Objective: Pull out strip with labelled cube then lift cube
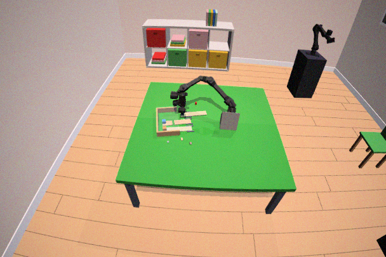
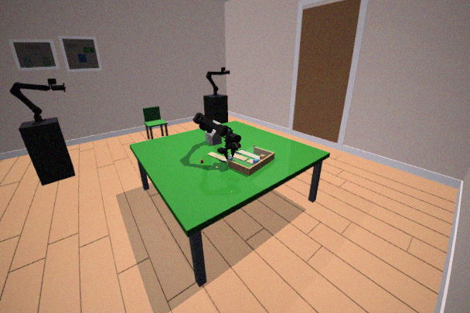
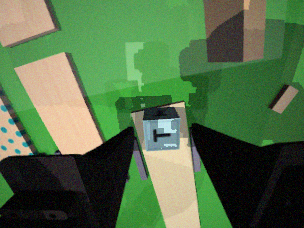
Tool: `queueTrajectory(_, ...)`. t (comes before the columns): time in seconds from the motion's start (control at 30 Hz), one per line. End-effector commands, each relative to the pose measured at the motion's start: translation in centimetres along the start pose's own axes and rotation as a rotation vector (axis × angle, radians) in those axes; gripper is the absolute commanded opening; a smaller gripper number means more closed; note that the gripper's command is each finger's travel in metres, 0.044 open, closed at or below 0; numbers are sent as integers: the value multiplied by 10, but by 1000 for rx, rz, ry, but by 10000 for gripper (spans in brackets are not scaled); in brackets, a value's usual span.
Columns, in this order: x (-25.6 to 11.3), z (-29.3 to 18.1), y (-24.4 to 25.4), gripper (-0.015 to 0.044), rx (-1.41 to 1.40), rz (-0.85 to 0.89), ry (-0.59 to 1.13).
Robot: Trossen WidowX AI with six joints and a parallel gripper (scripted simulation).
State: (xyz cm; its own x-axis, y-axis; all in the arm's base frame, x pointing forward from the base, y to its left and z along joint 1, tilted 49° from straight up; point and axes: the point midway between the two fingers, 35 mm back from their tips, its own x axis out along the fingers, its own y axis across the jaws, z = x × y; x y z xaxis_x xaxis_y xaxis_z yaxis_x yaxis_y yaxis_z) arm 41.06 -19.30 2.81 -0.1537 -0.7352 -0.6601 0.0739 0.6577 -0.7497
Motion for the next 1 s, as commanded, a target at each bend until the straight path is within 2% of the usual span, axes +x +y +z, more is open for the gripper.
queueTrajectory(0.0, 7, -1, 1, 250, -11, -3, 3)
queueTrajectory(0.33, 19, -2, 1, 250, -12, -4, 3)
queueTrajectory(0.43, 17, -1, -1, 171, 0, -1, 2)
queueTrajectory(0.77, 17, -1, -1, 105, 0, -1, 2)
queueTrajectory(0.9, 15, -3, 0, 0, 0, -1, 2)
queueTrajectory(0.97, 10, -9, 2, 0, -2, 0, 2)
